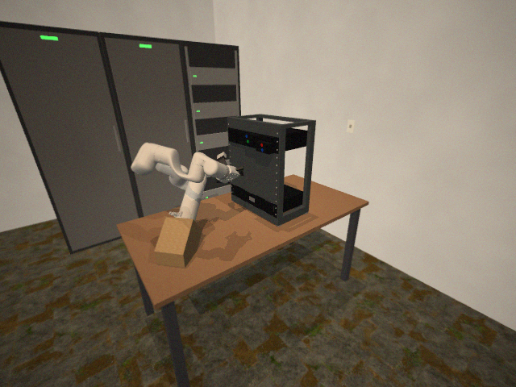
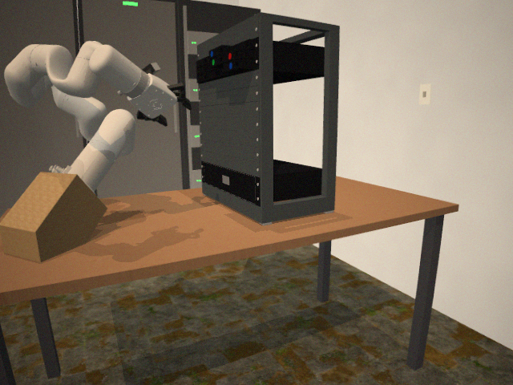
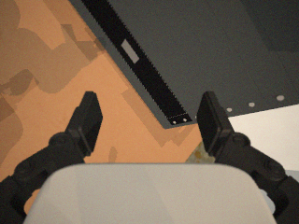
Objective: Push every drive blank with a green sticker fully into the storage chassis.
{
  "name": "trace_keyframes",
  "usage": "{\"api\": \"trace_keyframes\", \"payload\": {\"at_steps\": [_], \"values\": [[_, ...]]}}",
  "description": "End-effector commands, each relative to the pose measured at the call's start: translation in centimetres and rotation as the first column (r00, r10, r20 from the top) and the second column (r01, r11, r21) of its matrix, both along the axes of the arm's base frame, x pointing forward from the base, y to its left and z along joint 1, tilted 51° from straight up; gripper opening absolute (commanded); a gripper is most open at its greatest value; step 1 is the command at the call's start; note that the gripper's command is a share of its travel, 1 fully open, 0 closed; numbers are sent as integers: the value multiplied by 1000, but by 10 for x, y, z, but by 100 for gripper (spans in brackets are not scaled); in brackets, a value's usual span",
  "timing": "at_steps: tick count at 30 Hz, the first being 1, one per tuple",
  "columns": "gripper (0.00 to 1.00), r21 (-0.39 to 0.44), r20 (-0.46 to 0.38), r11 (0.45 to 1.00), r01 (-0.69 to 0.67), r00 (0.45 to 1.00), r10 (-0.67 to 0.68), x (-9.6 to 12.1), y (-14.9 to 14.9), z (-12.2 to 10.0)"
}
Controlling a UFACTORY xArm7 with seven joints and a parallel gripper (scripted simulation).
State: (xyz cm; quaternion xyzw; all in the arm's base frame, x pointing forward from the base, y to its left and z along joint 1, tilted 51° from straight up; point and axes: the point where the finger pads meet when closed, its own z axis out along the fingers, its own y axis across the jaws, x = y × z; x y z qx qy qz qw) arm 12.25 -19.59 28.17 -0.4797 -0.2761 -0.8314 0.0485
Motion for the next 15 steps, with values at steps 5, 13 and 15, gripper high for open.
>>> {"api": "trace_keyframes", "payload": {"at_steps": [5, 13, 15], "values": [[100, -17, 96, 986, 165, 982, -163, -23, -15, 18], [100, -39, 183, 940, 339, 927, -327, -46, -31, 34], [100, -44, 200, 926, 374, 912, -359, -50, -34, 37]]}}
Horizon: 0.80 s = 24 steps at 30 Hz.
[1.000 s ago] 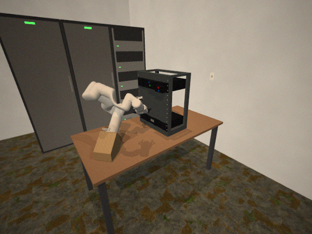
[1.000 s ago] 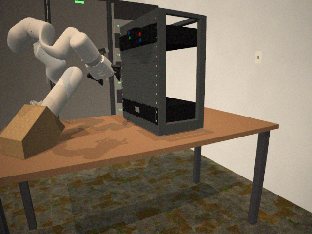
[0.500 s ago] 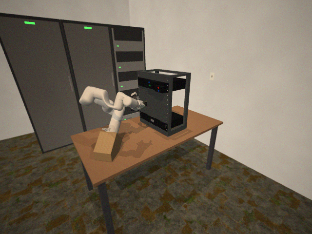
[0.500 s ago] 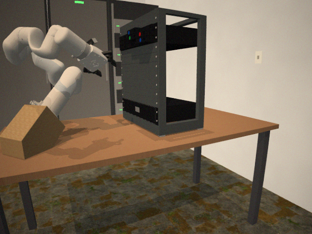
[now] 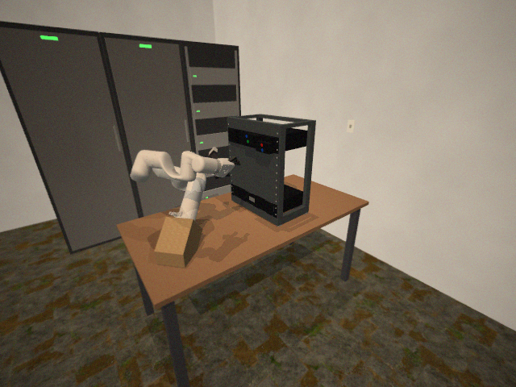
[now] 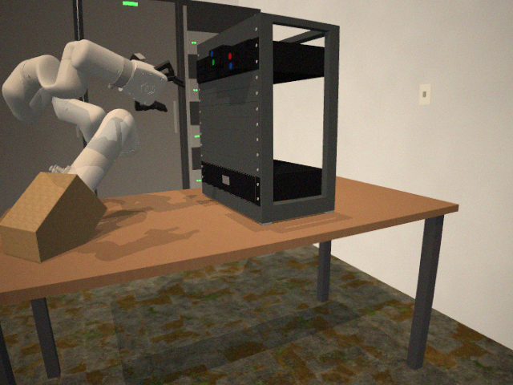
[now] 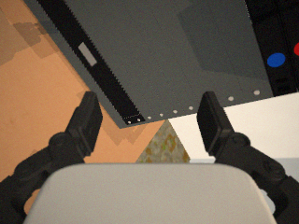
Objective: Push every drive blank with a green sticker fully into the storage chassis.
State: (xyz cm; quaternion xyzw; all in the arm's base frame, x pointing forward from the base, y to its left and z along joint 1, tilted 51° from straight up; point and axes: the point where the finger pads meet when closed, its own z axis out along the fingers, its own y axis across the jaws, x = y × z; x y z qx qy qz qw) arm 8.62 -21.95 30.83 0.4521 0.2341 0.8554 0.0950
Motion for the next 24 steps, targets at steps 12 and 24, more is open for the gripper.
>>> {"api": "trace_keyframes", "payload": {"at_steps": [12, 24], "values": [[100, -77, 124, 942, 326, 941, -315, -41, -27, 26], [100, -136, 199, 831, 539, 837, -511, -71, -44, 41]]}}
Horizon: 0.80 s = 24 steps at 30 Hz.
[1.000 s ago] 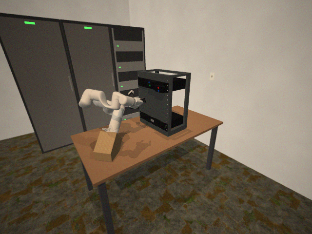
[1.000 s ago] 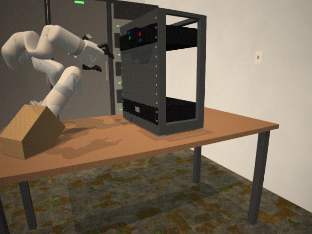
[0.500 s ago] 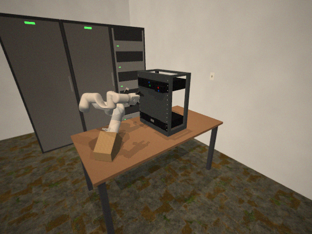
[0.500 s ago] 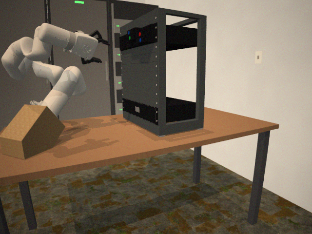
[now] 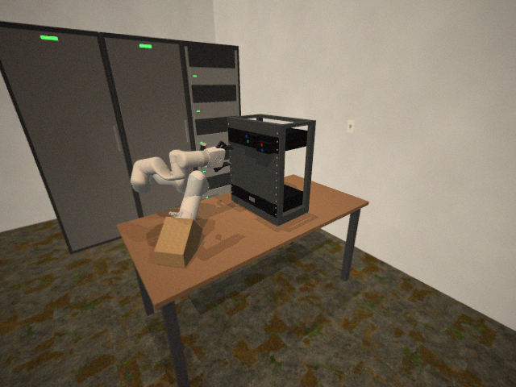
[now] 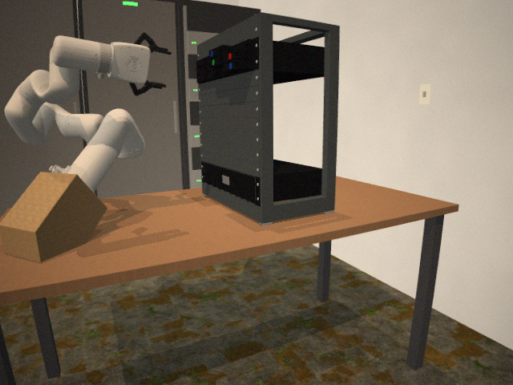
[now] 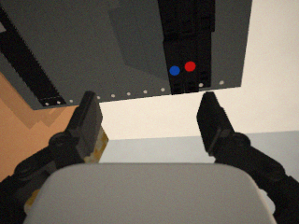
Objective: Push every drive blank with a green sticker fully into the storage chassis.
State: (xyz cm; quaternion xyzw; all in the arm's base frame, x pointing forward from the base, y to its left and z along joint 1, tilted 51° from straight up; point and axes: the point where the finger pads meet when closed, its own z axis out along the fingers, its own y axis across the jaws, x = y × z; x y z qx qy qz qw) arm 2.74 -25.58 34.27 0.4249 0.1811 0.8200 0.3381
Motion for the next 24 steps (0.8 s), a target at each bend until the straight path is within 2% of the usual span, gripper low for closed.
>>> {"api": "trace_keyframes", "payload": {"at_steps": [1, 10, 24], "values": [[100, -34, 18, 995, 98, 995, -97, -12, -7, 7], [100, -87, 39, 968, 237, 971, -234, -31, -15, 15], [100, -97, 43, 960, 261, 965, -258, -34, -17, 16]]}}
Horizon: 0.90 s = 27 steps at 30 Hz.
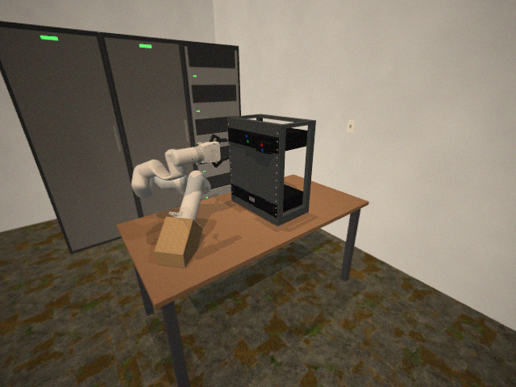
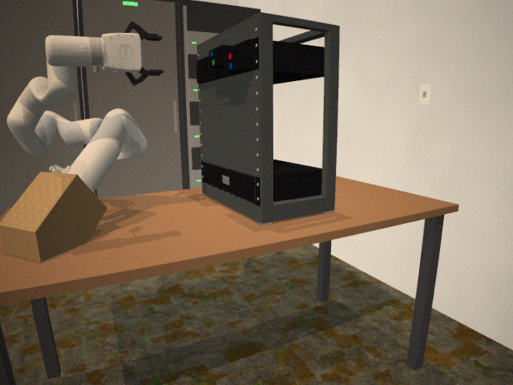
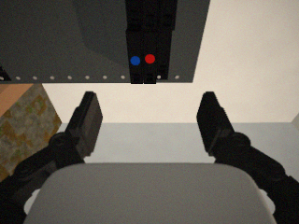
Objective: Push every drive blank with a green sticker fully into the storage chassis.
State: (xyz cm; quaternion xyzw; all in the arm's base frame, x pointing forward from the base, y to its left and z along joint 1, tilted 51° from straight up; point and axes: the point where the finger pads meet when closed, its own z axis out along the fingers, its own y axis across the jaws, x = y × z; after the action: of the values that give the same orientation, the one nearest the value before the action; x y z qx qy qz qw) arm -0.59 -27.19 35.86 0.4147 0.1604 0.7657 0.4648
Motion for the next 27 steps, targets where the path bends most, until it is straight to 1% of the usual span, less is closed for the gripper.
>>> {"api": "trace_keyframes", "payload": {"at_steps": [1, 14, 27], "values": [[100, -2, -1, 1000, 4, 1000, -4, -1, -1, 0], [100, -2, -1, 1000, 4, 1000, -4, 0, 0, 3], [100, -3, -1, 1000, 4, 1000, -4, 16, 8, 27]]}}
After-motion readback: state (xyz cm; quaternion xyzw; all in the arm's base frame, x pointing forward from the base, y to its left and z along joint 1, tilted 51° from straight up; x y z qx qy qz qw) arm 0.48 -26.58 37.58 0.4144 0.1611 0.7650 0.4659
